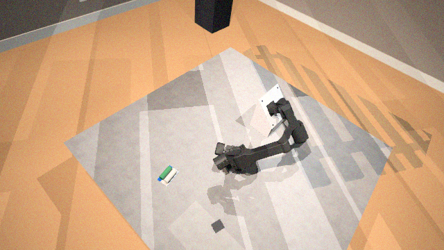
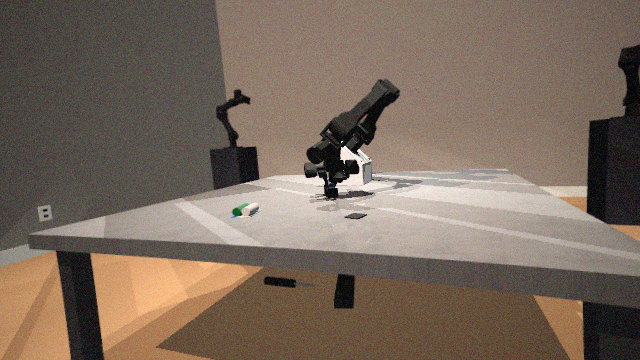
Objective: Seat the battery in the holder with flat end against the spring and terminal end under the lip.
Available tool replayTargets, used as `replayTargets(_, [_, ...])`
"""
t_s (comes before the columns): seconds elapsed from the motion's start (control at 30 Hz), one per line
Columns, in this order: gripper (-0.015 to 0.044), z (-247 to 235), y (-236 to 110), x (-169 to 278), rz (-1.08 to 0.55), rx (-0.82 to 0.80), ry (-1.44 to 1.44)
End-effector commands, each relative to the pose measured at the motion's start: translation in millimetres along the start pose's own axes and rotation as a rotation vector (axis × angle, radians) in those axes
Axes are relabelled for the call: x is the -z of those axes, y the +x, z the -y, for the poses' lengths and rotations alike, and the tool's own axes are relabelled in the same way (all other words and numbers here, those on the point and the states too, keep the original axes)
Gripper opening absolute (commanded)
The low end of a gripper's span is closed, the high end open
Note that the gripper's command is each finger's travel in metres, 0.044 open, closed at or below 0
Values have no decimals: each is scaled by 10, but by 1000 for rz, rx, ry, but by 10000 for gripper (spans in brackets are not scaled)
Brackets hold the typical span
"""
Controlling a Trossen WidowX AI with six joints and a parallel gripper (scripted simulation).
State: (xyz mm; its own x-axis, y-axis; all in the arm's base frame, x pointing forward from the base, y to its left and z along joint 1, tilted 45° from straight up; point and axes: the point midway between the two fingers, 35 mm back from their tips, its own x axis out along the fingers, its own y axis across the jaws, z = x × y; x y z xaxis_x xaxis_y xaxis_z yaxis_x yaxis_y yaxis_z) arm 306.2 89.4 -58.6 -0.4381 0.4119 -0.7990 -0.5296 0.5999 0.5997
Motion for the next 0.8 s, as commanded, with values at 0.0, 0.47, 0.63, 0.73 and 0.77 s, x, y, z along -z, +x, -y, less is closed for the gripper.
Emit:
replayTargets(0.0, [81, 17, -9, -43, 3, 1, 1])
replayTargets(0.47, [81, 17, -47, -113, -8, -2, 0])
replayTargets(0.63, [81, 18, -60, -135, -11, -4, 0])
replayTargets(0.73, [81, 18, -64, -141, -11, -6, 0])
replayTargets(0.77, [81, 18, -64, -142, -11, -6, 0])
